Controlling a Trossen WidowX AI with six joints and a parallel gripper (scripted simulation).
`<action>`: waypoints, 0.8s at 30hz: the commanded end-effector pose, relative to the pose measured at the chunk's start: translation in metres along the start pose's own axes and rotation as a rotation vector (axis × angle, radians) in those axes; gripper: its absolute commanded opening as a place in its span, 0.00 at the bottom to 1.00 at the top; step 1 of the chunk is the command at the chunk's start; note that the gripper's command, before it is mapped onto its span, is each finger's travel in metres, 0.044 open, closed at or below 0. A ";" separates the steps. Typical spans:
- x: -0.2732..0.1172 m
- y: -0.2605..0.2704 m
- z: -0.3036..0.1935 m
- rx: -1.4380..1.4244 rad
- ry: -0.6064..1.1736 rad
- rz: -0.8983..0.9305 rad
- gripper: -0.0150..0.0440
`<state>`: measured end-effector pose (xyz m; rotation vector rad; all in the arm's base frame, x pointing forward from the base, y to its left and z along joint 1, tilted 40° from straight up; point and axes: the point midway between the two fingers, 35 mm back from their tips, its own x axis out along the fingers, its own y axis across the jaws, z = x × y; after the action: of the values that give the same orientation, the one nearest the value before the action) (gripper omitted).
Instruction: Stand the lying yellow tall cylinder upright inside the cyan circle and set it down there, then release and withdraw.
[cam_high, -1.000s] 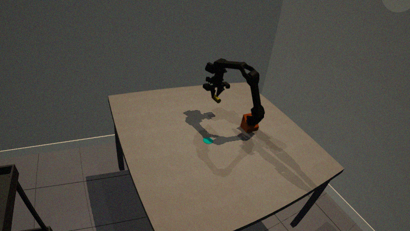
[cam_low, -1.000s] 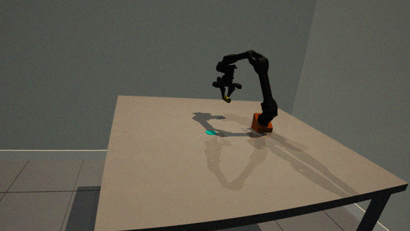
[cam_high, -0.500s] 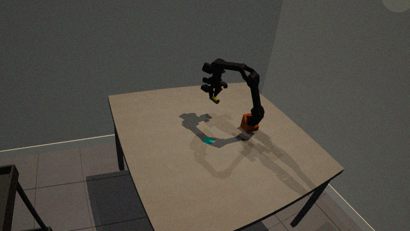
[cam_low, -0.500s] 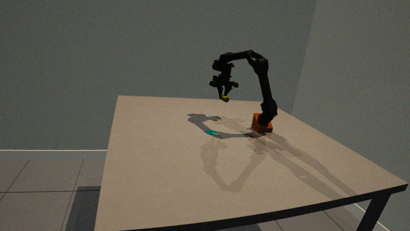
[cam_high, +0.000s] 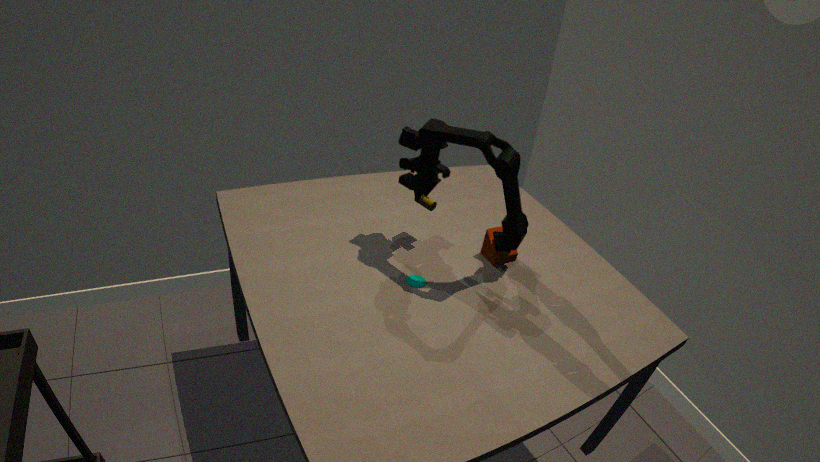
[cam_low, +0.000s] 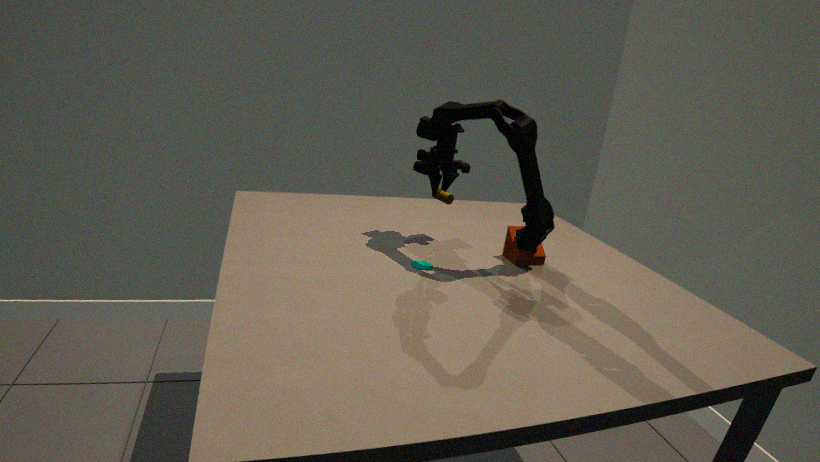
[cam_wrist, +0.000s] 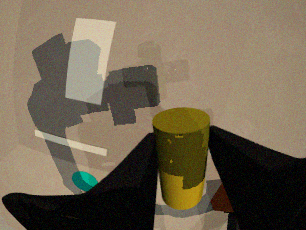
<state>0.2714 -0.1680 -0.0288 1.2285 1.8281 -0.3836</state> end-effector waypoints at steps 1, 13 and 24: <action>-0.003 0.011 -0.005 -0.043 -0.004 0.003 0.43; -0.008 0.043 -0.023 -0.167 -0.009 0.004 0.43; -0.011 0.072 -0.043 -0.283 -0.010 0.006 0.43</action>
<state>0.3093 -0.1187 0.0131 1.0556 1.8055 -0.1531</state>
